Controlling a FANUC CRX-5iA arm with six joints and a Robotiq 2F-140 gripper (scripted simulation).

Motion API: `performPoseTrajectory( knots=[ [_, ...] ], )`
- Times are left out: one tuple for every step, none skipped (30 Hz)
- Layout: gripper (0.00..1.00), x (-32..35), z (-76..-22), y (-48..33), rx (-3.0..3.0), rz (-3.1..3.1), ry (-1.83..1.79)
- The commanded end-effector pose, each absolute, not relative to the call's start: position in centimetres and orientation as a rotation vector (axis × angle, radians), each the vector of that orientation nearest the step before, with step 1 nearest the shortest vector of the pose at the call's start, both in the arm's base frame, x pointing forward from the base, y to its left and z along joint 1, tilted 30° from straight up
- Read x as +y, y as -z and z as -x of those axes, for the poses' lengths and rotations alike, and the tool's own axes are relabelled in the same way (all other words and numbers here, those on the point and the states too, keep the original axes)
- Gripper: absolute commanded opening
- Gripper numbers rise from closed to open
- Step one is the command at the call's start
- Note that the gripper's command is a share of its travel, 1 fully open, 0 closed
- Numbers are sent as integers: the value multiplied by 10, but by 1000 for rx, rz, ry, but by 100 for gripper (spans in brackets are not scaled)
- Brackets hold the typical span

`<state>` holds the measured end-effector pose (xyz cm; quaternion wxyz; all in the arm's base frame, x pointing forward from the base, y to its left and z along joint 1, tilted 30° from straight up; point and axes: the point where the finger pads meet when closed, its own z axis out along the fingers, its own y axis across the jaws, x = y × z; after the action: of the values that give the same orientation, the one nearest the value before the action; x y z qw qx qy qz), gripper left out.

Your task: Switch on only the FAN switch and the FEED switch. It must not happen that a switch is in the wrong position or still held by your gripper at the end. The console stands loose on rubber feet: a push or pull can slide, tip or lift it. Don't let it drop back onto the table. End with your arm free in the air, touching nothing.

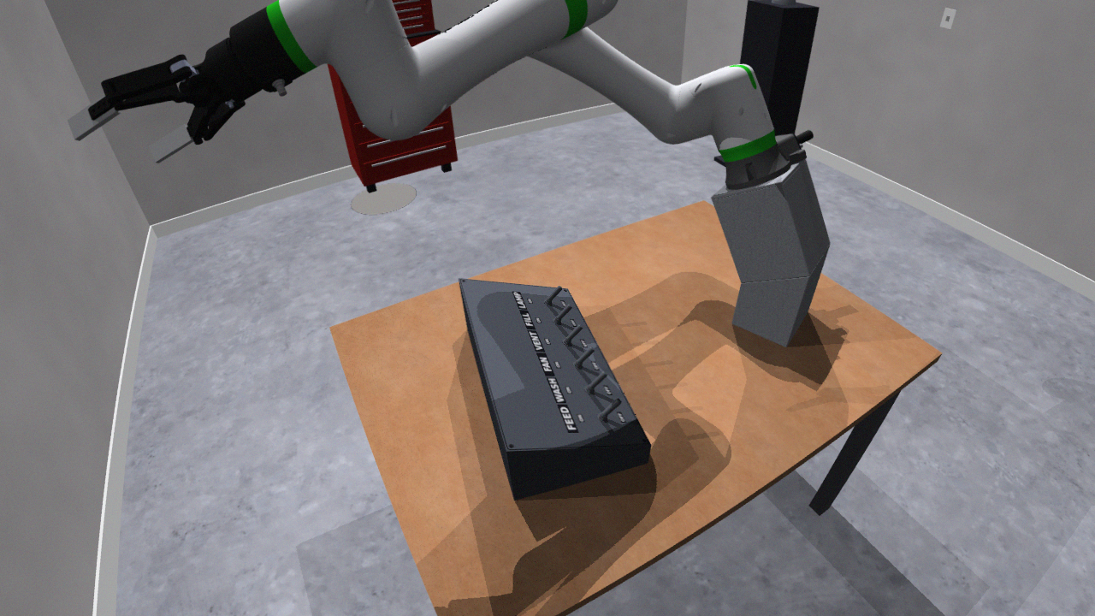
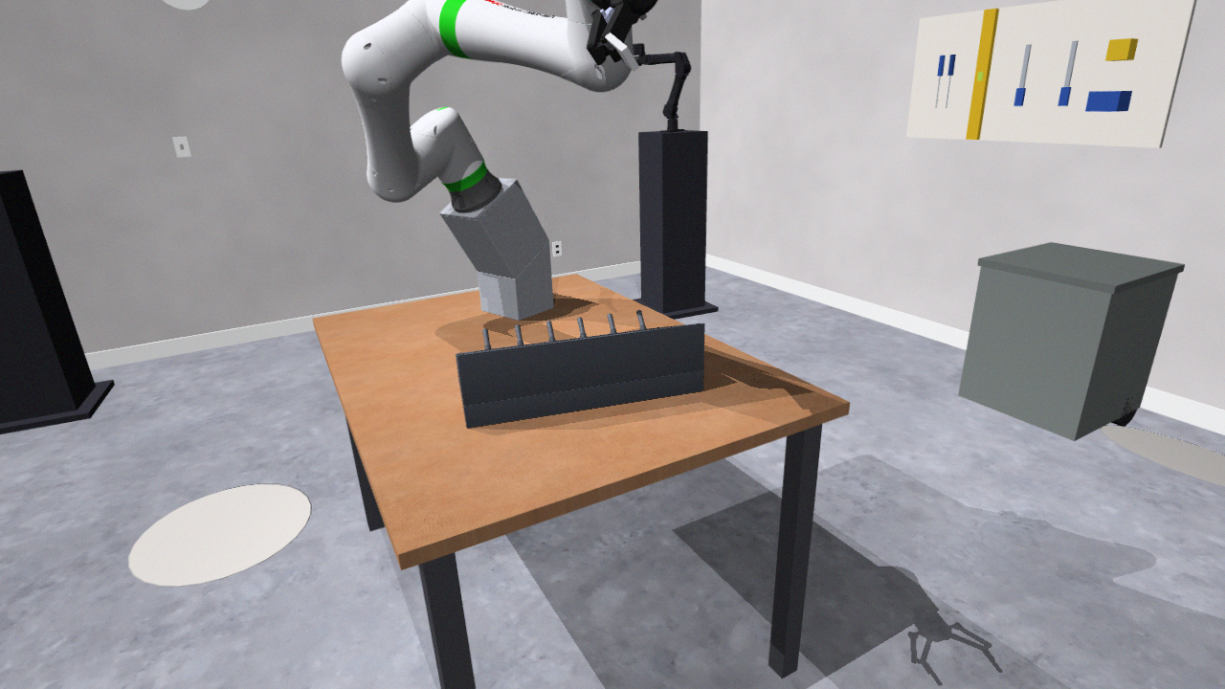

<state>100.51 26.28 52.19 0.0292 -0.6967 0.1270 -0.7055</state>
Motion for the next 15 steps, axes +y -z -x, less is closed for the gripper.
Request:
performPoseTrajectory(
  knots=[
    [100, 290, -982, -459, 387, 2253, 2057],
    [100, 295, -979, -450, 387, 2253, 2057],
    [100, 298, -975, -441, 387, 2253, 2057],
    [100, 298, -975, -441, 387, 2253, 2057],
    [100, 298, -975, -441, 387, 2253, 2057],
    [100, 298, -975, -441, 387, 2253, 2057],
    [100, 316, -962, -398, 377, 2338, 1968],
    [100, 318, -959, -392, 377, 2338, 1968],
    [100, 321, -956, -386, 377, 2338, 1968],
    [100, 321, -956, -386, 377, 2338, 1968],
    [100, 321, -956, -386, 377, 2338, 1968],
    [100, 333, -942, -352, 365, 2424, 1881],
    [100, 336, -938, -343, 365, 2424, 1881],
    [100, 339, -933, -335, 365, 2424, 1881],
    [100, 340, -931, -330, 365, 2424, 1881]
  ],
)
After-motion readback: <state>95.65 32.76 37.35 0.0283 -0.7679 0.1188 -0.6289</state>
